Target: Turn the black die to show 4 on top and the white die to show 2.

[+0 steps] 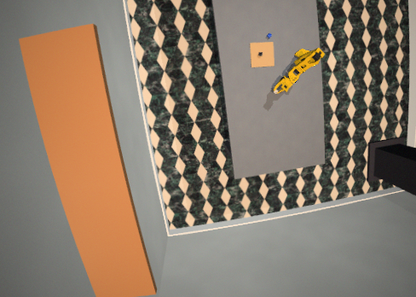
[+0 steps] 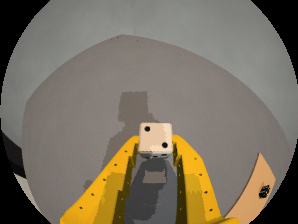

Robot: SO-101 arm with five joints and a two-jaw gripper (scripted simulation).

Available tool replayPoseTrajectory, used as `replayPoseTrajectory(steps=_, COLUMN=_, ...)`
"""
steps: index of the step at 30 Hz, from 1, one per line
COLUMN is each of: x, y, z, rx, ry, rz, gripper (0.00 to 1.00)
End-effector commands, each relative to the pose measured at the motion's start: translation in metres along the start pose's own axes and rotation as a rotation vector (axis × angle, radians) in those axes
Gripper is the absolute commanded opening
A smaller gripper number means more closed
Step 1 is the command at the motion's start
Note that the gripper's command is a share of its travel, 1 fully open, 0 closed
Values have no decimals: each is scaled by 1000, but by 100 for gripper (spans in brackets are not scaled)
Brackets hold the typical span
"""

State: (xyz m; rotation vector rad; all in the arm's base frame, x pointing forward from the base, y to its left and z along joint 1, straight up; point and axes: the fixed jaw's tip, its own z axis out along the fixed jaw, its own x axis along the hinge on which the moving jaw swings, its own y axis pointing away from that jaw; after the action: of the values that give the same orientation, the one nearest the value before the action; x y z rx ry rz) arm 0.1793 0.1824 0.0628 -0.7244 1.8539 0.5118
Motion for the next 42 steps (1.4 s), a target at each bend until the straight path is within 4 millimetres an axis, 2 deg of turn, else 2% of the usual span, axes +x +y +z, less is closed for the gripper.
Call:
replayPoseTrajectory(steps=1, x=-5, y=2, z=0, rx=-9, ry=-31, rz=-10, gripper=0)
replayPoseTrajectory(steps=42, x=3, y=2, z=-2, rx=-8, ry=-23, rz=-27, gripper=0)
